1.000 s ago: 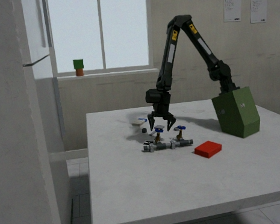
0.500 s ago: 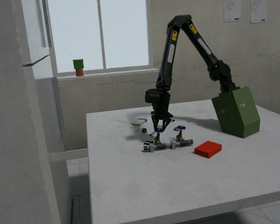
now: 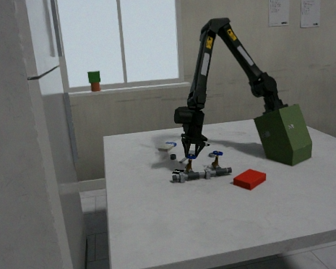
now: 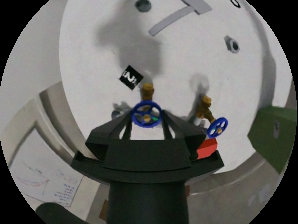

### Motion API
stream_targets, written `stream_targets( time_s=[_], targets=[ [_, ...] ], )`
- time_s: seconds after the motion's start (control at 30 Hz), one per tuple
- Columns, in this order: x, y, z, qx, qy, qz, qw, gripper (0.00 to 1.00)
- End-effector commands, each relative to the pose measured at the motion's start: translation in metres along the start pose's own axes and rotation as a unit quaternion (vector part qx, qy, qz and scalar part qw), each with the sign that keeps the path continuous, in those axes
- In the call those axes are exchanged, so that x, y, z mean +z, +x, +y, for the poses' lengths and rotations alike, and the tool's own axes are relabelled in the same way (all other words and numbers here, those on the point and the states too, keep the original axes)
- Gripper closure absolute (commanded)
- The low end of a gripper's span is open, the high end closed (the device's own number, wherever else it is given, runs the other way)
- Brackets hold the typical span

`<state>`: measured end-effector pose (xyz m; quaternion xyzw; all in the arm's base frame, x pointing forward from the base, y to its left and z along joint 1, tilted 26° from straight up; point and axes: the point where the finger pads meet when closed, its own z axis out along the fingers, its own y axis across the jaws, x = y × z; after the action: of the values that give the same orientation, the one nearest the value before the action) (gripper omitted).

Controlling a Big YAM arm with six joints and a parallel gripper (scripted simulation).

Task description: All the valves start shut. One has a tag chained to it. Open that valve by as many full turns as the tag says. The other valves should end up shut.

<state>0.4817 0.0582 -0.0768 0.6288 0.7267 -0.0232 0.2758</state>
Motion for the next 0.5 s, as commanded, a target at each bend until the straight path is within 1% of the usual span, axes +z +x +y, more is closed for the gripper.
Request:
stream_targets(
  time_s=[0.0, 0.27, 0.47],
  targets=[
    [0.0081, -0.0018, 0.0163, 0.006, -0.009, 0.0, 1.0, 1.0],
    [0.0081, -0.0018, 0.0163, -0.012, -0.009, 0.0, 1.0, 1.0],
    [0.0081, -0.0018, 0.0164, -0.065, -0.009, -0.001, 0.998, 1.0]
  ],
)
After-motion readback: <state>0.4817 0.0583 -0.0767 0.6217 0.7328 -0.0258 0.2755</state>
